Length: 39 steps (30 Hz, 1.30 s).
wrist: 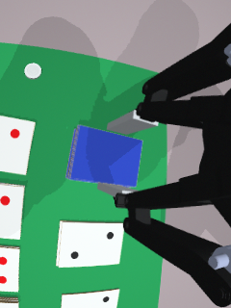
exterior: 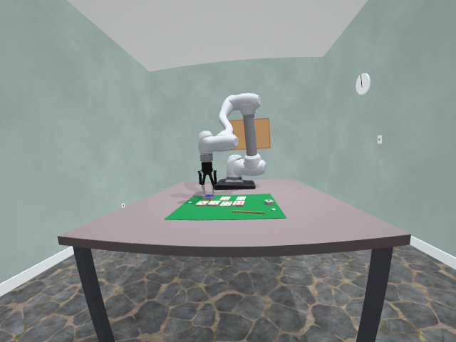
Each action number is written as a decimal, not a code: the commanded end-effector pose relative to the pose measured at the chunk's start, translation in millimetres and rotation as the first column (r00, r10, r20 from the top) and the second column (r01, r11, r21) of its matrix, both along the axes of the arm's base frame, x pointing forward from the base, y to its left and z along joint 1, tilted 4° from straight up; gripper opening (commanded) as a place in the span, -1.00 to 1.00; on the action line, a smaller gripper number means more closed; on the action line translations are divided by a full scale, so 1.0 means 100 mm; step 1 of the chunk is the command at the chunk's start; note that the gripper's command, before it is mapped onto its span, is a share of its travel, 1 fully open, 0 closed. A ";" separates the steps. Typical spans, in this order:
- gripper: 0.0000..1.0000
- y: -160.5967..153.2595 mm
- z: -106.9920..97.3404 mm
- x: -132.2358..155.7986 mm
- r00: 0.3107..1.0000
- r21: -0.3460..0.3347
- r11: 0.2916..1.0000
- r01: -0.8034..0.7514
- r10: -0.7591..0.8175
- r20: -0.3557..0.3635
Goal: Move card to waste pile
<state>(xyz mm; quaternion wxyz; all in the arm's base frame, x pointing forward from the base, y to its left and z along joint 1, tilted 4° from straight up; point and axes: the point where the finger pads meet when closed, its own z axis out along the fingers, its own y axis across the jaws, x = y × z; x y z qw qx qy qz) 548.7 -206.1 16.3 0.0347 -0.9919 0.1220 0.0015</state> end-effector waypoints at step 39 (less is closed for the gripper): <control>-0.01 0.00 0.00 0.00 1.000 0.000 1.000 0.000 0.000 0.000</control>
